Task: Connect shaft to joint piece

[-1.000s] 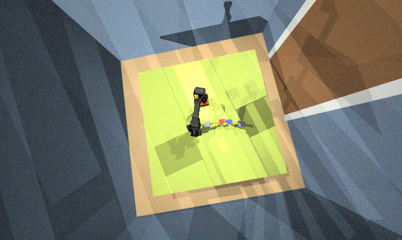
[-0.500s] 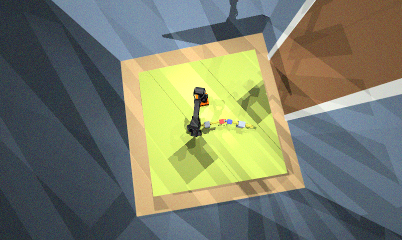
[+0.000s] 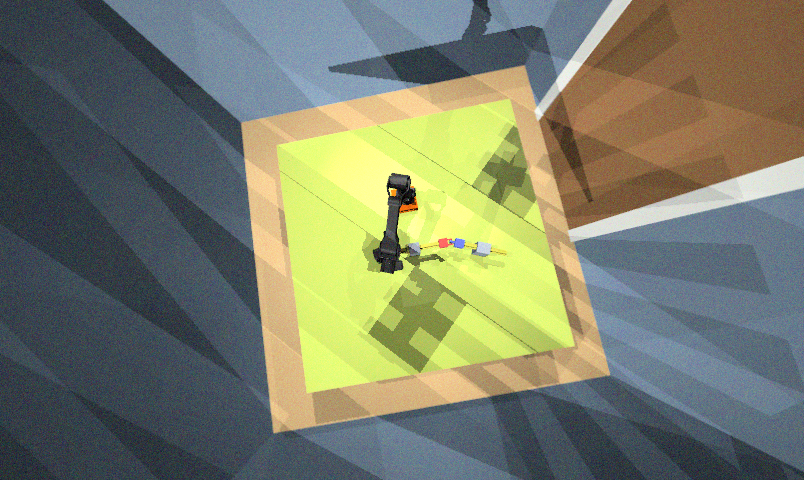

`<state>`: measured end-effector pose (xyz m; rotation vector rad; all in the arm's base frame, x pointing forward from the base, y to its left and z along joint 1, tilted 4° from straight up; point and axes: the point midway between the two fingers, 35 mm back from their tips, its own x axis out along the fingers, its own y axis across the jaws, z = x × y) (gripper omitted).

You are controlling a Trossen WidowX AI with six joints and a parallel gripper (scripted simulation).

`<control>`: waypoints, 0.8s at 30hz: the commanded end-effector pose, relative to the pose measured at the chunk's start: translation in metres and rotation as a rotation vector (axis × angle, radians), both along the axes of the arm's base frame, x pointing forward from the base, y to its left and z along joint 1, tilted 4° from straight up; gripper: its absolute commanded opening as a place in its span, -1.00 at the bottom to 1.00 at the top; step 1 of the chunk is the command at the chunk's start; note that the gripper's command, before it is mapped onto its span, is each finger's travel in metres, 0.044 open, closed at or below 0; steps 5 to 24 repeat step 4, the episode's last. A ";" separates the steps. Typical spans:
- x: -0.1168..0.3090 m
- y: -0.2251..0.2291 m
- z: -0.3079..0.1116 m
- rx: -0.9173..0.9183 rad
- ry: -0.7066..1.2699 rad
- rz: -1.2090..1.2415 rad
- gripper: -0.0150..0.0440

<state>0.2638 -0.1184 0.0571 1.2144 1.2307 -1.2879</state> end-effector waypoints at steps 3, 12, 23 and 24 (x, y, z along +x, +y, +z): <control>0.005 -0.002 0.016 0.002 -0.026 0.004 1.00; 0.005 -0.002 0.019 0.001 -0.026 0.004 1.00; 0.005 -0.002 0.019 0.001 -0.026 0.004 1.00; 0.005 -0.002 0.019 0.001 -0.026 0.004 1.00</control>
